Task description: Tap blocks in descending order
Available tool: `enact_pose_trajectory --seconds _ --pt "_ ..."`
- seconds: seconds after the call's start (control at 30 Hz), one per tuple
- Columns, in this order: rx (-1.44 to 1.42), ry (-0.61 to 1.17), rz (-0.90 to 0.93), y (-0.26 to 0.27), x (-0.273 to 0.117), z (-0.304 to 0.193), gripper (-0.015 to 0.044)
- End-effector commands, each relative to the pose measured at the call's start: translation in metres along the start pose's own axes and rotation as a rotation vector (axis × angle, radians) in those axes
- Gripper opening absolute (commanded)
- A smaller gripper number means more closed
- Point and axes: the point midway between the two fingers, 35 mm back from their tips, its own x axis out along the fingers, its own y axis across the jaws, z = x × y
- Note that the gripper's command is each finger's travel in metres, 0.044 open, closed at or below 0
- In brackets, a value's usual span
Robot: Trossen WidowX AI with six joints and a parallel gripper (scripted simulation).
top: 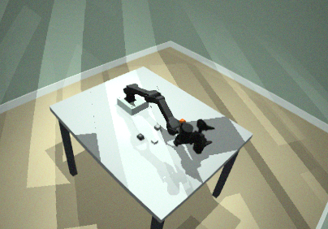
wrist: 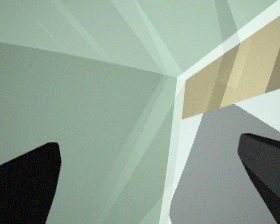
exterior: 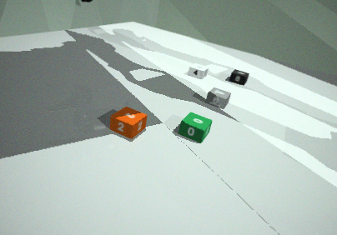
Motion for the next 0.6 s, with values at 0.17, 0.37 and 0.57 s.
enact_pose_trajectory --seconds 0.17,0.37,0.57 --pt "-0.07 -0.21 -0.276 -0.005 -0.052 0.016 0.04" --pt "-0.144 -0.247 -0.708 -0.019 -0.131 -0.019 0.04" --pt "-0.176 -0.13 -0.987 -0.024 -0.185 -0.07 0.04"
